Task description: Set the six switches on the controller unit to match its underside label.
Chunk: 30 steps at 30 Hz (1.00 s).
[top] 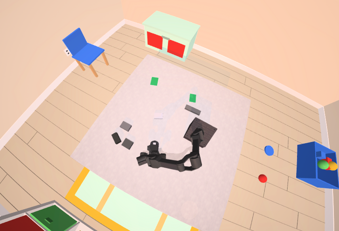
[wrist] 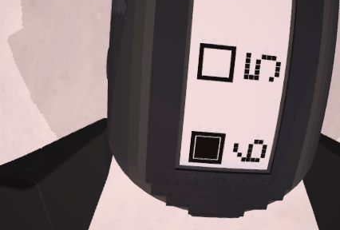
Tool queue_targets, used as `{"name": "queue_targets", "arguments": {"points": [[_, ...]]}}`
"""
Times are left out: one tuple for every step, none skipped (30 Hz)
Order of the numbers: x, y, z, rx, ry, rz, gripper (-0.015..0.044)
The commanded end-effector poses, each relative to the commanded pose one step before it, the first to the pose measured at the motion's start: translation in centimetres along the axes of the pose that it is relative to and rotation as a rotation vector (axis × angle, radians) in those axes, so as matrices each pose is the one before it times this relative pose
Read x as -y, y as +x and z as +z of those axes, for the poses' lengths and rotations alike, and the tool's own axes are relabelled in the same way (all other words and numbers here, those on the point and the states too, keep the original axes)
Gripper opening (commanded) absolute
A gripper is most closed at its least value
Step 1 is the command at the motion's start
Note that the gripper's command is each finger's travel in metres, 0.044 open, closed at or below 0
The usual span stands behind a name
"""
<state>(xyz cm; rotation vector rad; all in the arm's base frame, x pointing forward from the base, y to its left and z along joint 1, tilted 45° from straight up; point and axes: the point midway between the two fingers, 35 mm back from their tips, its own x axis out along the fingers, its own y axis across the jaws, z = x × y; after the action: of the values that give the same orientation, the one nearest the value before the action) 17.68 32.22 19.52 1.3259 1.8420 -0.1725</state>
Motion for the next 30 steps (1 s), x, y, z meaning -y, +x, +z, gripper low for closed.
{"name": "queue_targets", "arguments": {"points": [[0.109,0.501,0.549,0.01719,0.0173,-0.00296,0.0338],[0.000,0.077,-0.018,-0.00004,0.0000,0.00001,0.0338],[0.000,0.077,-0.018,-0.00004,0.0000,0.00001,0.0338],[0.000,0.077,-0.018,-0.00004,0.0000,0.00001,0.0338],[0.000,0.078,-0.017,-0.00004,0.0000,0.00001,0.0338],[0.000,0.078,-0.016,-0.00004,0.0000,0.00001,0.0338],[0.000,0.078,-0.016,-0.00004,0.0000,0.00001,0.0338],[0.000,0.078,-0.016,-0.00004,0.0000,0.00001,0.0338],[0.000,0.078,-0.016,-0.00004,0.0000,0.00001,0.0338],[0.000,0.078,-0.015,-0.00004,0.0000,0.00001,0.0338],[0.000,0.078,-0.014,-0.00004,0.0000,0.00001,0.0338],[0.000,0.078,-0.013,-0.00004,0.0000,0.00001,0.0338],[0.000,0.078,-0.013,-0.00004,0.0000,0.00000,0.0338],[0.000,0.078,-0.013,-0.00004,0.0000,0.00000,0.0338],[0.000,0.078,-0.013,-0.00004,0.0000,0.00000,0.0338],[0.000,0.077,-0.012,-0.00004,0.0000,0.00000,0.0338],[0.000,0.075,-0.011,-0.00003,0.0000,0.00000,0.0338],[0.000,0.073,-0.010,-0.00003,0.0000,0.00000,0.0338],[0.000,0.072,-0.010,-0.00003,0.0000,0.00000,0.0338],[0.000,0.072,-0.010,-0.00003,0.0000,0.00000,0.0338],[0.000,0.019,-0.003,-0.00001,0.0000,0.00000,0.0338],[0.000,0.037,-0.005,-0.00002,0.0000,0.00000,0.0338],[0.000,0.053,-0.007,-0.00002,0.0000,0.00000,0.0338],[-0.002,0.013,-0.009,-0.00028,-0.0002,0.00004,0.0338],[-0.002,-0.006,-0.012,-0.00037,-0.0003,0.00004,0.0338],[-0.004,-0.013,-0.025,-0.00076,-0.0007,0.00009,0.0338],[-0.006,-0.018,-0.035,-0.00105,-0.0009,0.00012,0.0338],[-0.007,-0.024,-0.046,-0.00137,-0.0012,0.00016,0.0338],[-0.009,-0.030,-0.058,-0.00172,-0.0015,0.00020,0.0338],[-0.011,-0.037,-0.070,-0.00211,-0.0018,0.00025,0.0338]]}}
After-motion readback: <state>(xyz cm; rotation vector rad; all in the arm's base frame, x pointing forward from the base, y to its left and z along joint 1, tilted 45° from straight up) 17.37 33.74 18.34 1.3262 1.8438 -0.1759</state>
